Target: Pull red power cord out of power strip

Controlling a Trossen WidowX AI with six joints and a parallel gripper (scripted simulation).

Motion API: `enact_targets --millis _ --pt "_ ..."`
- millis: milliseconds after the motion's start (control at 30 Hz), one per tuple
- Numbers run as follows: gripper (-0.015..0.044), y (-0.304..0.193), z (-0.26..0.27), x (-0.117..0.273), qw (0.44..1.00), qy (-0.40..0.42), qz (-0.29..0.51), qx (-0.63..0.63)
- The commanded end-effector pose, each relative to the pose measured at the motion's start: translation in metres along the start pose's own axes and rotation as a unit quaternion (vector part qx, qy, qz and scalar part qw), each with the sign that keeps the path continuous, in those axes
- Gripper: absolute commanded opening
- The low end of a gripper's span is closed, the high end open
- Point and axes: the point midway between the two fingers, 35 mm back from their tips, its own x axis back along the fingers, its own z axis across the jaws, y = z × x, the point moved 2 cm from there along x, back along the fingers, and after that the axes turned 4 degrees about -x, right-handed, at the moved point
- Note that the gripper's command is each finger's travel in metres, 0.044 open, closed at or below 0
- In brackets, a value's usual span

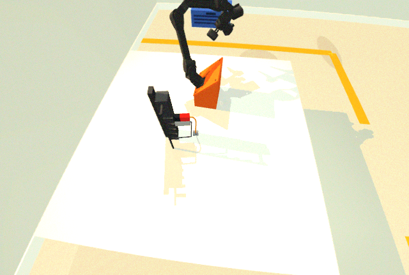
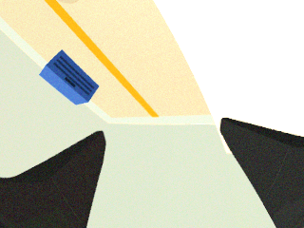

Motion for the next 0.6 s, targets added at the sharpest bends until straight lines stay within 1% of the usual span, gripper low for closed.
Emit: enact_targets --millis 0,67,267,400,567 --pt "0.0374 0.001 0.000 0.003 1.000 0.002 -0.004 0.003" --pt "0.0321 0.013 0.000 0.023 0.999 0.017 -0.032 0.029" --pt "0.0164 0.060 -0.017 0.112 0.979 0.050 -0.158 0.119" --pt "0.0160 0.087 -0.043 0.166 0.958 0.045 -0.234 0.159" --pt "0.0160 0.116 -0.089 0.226 0.931 0.017 -0.311 0.190"
